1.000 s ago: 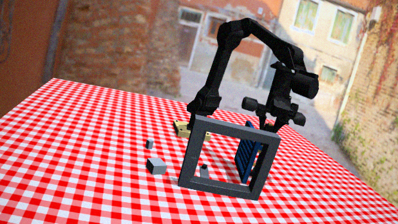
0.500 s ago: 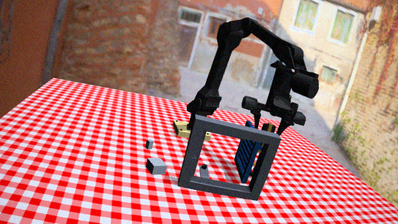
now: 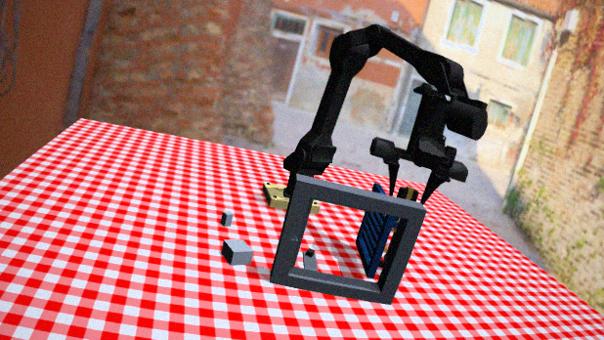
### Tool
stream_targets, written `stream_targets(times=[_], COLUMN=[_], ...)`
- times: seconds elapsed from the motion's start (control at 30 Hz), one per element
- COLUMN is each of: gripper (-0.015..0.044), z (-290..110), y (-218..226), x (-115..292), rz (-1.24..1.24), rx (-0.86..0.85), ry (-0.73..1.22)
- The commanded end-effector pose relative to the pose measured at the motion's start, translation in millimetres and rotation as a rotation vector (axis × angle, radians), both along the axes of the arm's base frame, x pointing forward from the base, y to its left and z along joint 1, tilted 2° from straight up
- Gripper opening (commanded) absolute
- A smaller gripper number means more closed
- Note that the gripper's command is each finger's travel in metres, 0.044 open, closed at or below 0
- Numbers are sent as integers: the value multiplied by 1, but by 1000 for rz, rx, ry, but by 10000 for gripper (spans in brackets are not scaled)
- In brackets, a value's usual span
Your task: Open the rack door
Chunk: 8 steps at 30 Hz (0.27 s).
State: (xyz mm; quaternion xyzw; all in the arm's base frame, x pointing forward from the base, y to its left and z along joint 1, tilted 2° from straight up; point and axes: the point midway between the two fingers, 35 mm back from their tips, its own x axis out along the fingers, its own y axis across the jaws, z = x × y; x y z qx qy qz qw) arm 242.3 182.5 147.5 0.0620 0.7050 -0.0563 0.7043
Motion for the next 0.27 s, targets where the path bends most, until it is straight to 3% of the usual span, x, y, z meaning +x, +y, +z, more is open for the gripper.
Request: stream_targets(times=[0.0,0.23], gripper=[290,290], z=[4,13], y=[0,0], x=[0,1], rz=[-4,-4], rx=[-1,-1], ry=[-1,-1])
